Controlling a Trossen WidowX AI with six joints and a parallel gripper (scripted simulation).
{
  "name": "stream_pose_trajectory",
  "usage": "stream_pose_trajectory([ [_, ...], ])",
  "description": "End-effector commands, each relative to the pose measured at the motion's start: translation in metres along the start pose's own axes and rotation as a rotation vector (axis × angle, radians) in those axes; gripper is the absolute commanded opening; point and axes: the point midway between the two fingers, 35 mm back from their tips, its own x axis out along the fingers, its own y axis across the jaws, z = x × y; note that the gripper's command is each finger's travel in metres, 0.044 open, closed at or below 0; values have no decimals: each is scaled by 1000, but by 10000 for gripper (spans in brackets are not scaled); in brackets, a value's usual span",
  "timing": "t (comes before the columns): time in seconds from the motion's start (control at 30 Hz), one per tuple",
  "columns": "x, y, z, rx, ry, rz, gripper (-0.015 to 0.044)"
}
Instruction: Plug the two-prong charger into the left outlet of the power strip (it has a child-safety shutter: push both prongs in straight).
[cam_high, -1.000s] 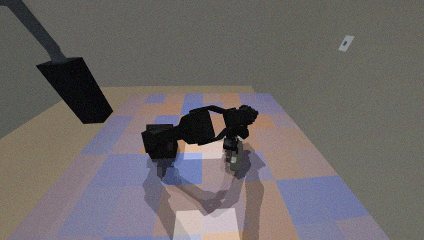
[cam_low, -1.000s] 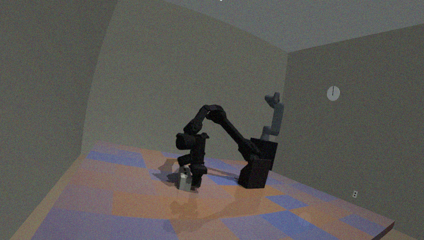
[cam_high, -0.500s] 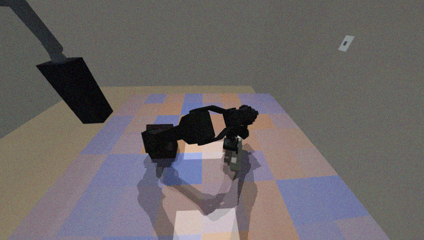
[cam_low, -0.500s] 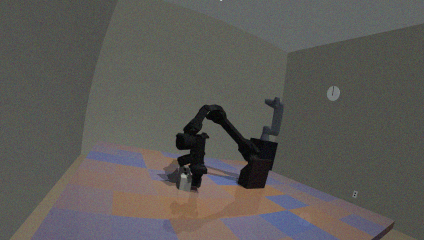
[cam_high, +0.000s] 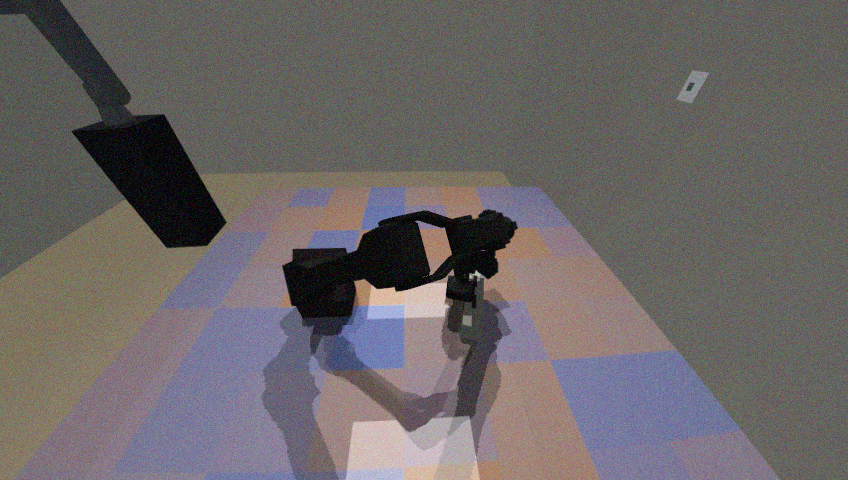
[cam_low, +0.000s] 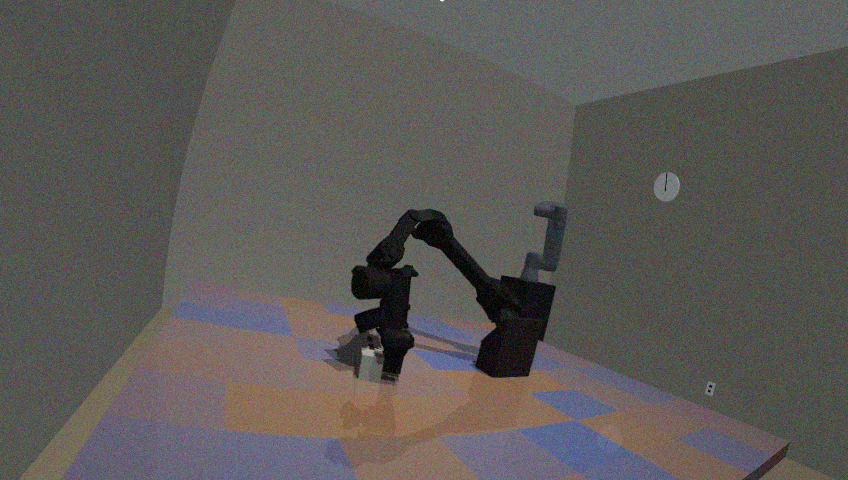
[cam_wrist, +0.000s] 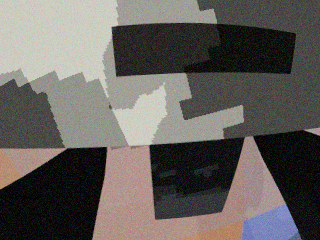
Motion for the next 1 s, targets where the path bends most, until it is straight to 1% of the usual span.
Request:
stream_pose_trajectory([
  [0.0, 0, 0, 0, 1, -3, 0, 440],
  [0.97, 1, 0, -8, 13, -19, 0, 440],
])
